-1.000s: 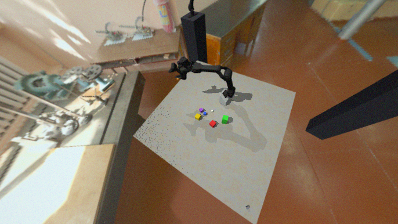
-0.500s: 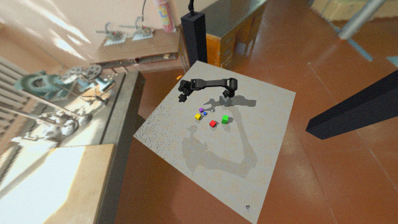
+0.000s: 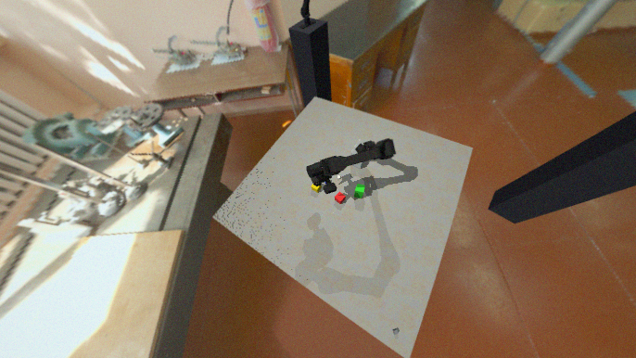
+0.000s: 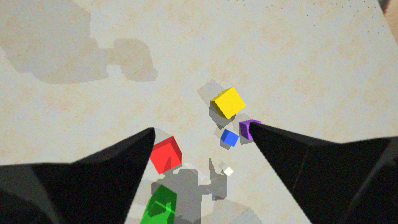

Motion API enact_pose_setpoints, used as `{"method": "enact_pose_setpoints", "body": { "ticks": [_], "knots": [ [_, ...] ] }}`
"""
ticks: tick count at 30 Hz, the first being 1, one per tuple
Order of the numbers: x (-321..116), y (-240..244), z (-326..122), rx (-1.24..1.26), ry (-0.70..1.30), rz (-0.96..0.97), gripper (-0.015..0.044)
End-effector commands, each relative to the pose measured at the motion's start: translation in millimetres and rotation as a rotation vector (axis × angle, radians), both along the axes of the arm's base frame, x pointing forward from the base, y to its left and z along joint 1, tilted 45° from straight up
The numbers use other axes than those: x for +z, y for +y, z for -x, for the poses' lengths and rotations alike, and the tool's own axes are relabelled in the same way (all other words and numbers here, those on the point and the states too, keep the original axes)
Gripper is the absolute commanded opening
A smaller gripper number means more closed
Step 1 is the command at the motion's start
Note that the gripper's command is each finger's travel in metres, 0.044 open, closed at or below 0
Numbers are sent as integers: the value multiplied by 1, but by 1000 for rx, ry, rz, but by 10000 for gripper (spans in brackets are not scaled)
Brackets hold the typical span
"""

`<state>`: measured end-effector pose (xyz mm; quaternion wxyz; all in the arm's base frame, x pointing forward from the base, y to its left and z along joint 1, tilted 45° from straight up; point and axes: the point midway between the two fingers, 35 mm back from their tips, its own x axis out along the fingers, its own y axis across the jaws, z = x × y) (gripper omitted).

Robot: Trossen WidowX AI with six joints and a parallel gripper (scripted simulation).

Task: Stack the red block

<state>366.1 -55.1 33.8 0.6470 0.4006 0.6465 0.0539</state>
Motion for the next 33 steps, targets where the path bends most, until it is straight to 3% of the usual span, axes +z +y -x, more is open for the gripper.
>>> {"method": "enact_pose_setpoints", "body": {
  "ticks": [1,5,16,27,33],
  "knots": [
    [23,57,24,269,-51,-64,440],
    [40,92,43,450,-94,-114,440],
    [40,90,42,459,-97,-117,440],
    [-6,134,45,459,-98,-119,440],
    [-8,134,45,459,-98,-119,440]
  ]
}}
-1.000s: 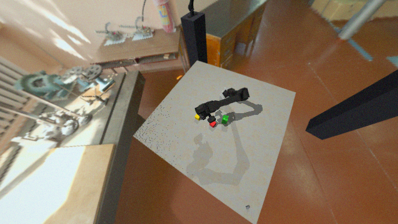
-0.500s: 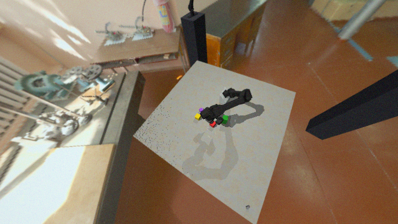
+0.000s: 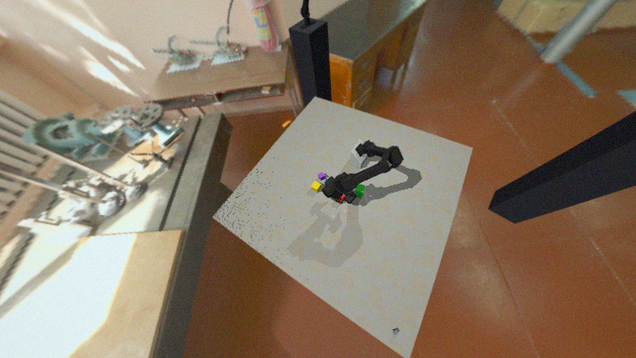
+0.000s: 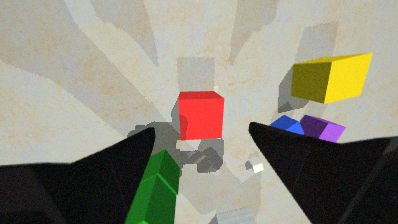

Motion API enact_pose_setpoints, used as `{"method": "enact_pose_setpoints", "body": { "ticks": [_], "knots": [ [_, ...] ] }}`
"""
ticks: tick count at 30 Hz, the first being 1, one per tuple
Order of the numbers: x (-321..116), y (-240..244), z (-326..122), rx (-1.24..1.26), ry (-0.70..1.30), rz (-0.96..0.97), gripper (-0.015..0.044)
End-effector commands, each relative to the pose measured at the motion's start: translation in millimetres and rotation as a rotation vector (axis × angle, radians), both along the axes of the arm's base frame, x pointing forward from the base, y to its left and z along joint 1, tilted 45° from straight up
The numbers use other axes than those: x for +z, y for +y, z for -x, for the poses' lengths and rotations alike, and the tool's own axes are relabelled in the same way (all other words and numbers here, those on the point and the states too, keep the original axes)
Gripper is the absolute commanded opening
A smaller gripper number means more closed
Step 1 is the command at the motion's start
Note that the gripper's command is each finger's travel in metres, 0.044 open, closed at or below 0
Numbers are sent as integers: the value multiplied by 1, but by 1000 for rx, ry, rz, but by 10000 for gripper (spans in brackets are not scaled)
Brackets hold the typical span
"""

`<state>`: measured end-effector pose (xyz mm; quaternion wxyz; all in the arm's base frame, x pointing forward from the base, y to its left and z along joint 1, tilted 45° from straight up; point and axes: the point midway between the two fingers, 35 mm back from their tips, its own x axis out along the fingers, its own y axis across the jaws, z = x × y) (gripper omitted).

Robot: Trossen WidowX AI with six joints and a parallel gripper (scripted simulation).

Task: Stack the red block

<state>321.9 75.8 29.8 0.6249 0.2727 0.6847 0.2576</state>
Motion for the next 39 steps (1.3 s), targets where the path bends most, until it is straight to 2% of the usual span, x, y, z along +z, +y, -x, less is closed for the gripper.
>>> {"method": "enact_pose_setpoints", "body": {
  "ticks": [1,39],
  "knots": [
    [-4,3,1,-7,4,-6,440],
    [-44,43,5,-7,4,-8,440]
  ]
}}
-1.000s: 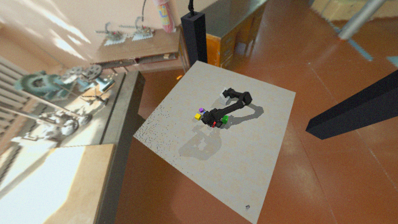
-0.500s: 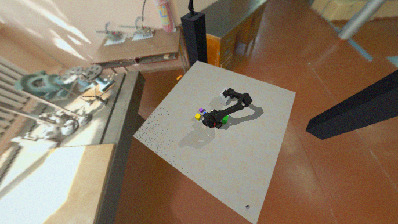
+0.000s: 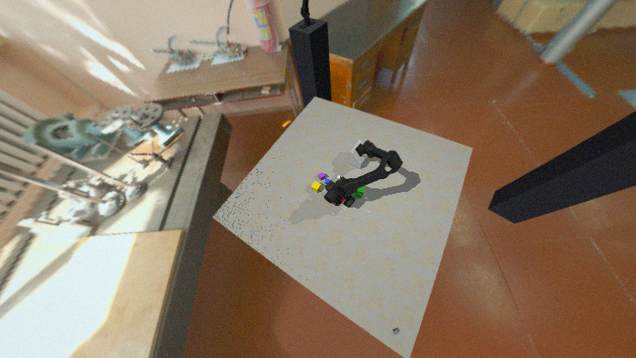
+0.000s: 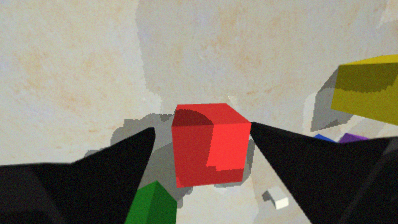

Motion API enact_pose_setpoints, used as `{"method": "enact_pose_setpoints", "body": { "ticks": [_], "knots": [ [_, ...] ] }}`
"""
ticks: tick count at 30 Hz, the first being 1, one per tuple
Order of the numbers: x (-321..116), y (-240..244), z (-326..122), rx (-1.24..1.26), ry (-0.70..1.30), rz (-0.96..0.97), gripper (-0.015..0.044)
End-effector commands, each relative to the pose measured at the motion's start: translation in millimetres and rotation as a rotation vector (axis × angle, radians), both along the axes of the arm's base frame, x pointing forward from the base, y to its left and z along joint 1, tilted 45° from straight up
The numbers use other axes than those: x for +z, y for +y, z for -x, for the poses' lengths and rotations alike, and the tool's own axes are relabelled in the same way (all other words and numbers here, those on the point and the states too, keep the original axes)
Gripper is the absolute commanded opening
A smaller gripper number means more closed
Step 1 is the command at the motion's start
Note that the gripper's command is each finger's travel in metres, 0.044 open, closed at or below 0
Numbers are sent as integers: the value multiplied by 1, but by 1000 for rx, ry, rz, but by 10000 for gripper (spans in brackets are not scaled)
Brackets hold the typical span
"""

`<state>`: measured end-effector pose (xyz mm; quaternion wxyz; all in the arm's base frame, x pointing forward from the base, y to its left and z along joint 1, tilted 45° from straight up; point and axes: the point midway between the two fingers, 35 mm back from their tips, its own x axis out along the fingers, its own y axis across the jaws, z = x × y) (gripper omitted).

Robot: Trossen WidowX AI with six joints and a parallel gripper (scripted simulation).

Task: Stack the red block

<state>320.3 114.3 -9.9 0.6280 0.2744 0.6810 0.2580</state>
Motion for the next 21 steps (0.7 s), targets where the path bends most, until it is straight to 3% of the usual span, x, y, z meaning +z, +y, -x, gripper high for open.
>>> {"method": "enact_pose_setpoints", "body": {
  "ticks": [1,16,21],
  "knots": [
    [-4,4,3,-2,13,-5,440],
    [-4,4,3,-2,13,-5,440],
    [-4,4,3,-2,13,-5,309]
  ]
}}
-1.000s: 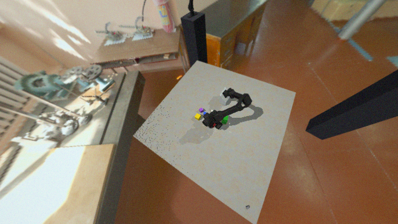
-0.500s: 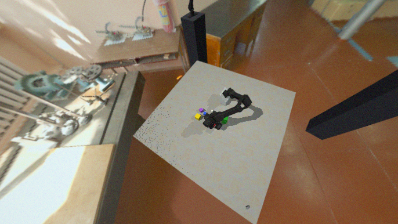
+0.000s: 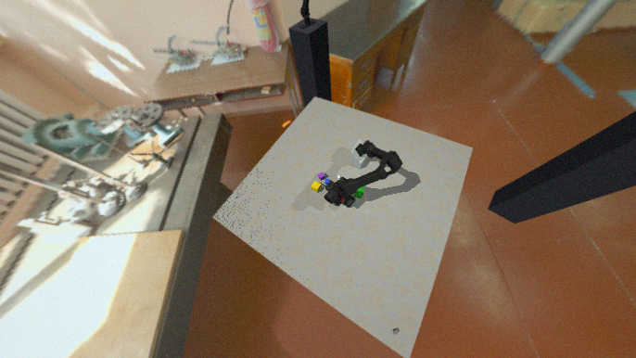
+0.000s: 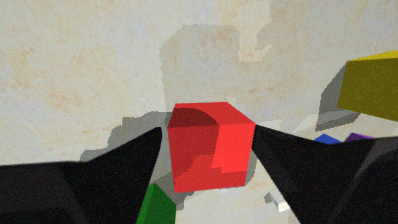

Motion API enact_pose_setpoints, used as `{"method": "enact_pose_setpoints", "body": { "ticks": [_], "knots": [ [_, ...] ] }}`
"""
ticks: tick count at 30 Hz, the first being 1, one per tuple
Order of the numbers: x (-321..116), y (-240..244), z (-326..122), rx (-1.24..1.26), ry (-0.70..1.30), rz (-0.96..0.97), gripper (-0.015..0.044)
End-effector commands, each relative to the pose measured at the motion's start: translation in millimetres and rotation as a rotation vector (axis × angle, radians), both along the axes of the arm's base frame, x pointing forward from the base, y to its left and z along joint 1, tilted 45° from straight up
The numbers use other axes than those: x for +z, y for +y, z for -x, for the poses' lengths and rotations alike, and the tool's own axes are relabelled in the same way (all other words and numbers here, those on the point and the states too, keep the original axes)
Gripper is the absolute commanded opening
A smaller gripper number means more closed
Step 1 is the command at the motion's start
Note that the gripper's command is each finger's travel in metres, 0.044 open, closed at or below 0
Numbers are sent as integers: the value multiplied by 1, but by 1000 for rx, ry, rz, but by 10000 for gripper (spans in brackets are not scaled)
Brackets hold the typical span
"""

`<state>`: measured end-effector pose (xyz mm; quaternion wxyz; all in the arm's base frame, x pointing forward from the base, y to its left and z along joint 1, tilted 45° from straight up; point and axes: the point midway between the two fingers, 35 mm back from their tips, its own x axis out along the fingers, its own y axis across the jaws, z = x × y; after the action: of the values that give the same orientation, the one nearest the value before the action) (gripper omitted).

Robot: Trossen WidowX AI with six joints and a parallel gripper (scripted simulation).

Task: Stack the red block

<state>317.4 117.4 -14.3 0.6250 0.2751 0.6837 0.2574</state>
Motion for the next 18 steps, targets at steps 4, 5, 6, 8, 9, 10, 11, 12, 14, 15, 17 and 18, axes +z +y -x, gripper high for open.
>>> {"method": "enact_pose_setpoints", "body": {
  "ticks": [4,5,6,8,9,10,11,12,14,15,17,18],
  "knots": [
    [0,1,0,-3,4,-5,204],
    [0,1,0,-3,4,-5,197],
    [0,1,0,-3,4,-5,190],
    [0,1,0,-3,4,-5,177],
    [0,1,0,-3,4,-5,170],
    [0,1,0,-3,4,-5,164],
    [0,1,0,-3,4,-5,157],
    [1,0,0,-3,4,-5,131],
    [4,-4,0,-3,4,-5,78],
    [7,-6,-1,-3,4,-4,52],
    [13,-12,-2,-3,4,-4,0],
    [16,-16,-2,-3,4,-4,0]
  ]
}}
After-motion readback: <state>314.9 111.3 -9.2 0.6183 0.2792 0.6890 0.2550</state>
